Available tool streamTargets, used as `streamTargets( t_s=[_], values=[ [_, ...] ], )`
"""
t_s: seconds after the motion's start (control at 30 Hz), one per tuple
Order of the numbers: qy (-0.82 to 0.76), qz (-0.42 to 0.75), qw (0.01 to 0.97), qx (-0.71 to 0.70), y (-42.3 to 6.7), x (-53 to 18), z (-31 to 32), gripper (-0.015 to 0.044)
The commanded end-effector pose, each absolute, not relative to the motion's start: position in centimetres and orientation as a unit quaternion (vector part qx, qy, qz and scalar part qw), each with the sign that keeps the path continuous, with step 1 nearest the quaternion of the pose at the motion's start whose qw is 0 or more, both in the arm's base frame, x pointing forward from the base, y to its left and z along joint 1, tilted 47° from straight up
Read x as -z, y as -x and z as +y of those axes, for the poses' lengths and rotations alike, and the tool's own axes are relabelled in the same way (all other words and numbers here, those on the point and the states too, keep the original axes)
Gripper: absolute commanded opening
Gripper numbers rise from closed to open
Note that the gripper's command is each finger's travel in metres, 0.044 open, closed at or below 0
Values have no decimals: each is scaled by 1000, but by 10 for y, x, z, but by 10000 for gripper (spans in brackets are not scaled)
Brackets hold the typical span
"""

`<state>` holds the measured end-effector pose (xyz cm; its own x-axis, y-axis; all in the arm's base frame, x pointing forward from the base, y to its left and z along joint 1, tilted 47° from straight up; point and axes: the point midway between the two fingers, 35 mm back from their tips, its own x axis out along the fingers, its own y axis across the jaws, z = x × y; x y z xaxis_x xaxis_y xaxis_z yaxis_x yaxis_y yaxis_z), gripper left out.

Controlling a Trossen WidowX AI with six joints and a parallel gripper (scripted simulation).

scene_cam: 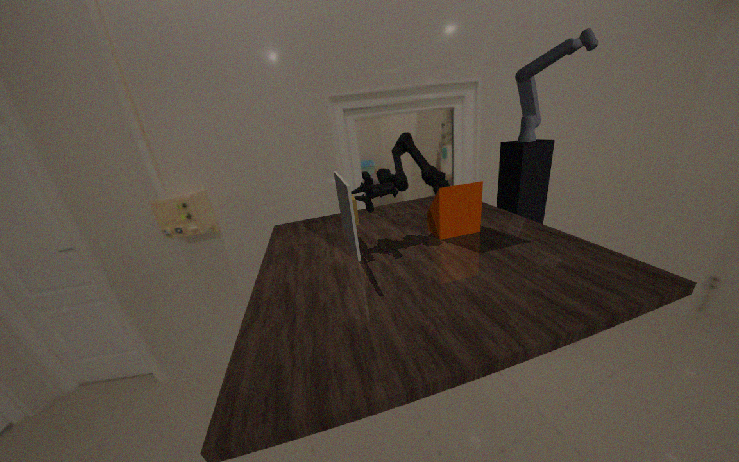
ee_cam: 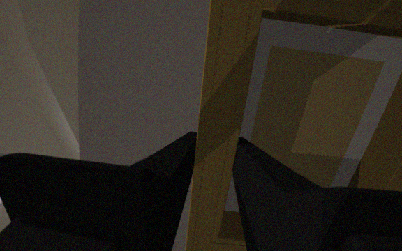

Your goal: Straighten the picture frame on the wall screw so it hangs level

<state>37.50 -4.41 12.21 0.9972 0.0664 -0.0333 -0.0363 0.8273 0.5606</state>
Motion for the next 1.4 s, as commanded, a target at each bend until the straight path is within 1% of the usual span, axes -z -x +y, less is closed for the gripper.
streamTargets(
  t_s=[0.0, 1.37],
  values=[
    [-292, 21, 955, -35, -375, -126, -41, 0],
    [-292, 21, 955, -35, -376, -131, -45, 0]
  ],
)
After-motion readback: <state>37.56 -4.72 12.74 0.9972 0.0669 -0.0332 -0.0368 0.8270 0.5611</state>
